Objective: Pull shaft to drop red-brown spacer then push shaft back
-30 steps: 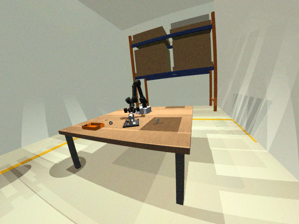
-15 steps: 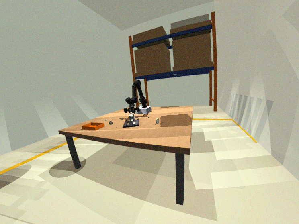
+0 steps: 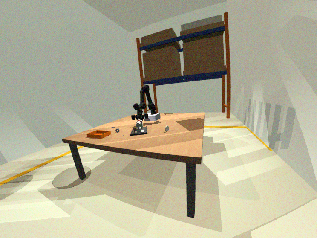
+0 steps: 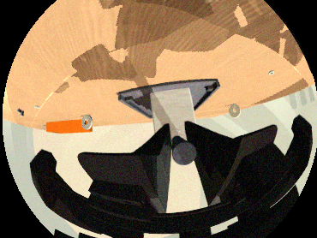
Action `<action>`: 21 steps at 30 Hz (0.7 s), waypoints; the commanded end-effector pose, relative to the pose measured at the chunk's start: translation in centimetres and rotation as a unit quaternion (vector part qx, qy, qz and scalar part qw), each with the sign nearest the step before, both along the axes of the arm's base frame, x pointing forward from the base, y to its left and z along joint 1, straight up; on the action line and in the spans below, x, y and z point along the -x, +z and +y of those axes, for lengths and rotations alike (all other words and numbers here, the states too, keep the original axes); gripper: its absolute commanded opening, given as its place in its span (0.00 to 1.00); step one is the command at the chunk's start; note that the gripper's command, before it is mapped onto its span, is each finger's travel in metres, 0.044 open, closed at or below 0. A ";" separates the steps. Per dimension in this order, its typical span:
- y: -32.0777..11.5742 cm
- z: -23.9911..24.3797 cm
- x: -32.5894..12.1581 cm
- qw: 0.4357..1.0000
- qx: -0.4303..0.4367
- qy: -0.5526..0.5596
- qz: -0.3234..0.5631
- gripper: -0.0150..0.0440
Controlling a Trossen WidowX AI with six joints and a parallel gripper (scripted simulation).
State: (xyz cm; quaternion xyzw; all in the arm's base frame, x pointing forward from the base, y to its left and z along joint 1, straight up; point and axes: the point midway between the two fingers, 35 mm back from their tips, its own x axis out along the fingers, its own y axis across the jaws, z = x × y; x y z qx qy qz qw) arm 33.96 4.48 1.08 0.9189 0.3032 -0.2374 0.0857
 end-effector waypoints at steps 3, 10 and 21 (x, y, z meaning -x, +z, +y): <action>0.0 0.0 0.1 1.000 0.001 0.001 -0.001 0.25; 0.0 -0.1 0.2 1.000 0.001 0.001 -0.001 0.25; 0.0 -0.2 0.3 1.000 0.001 0.001 -0.001 0.25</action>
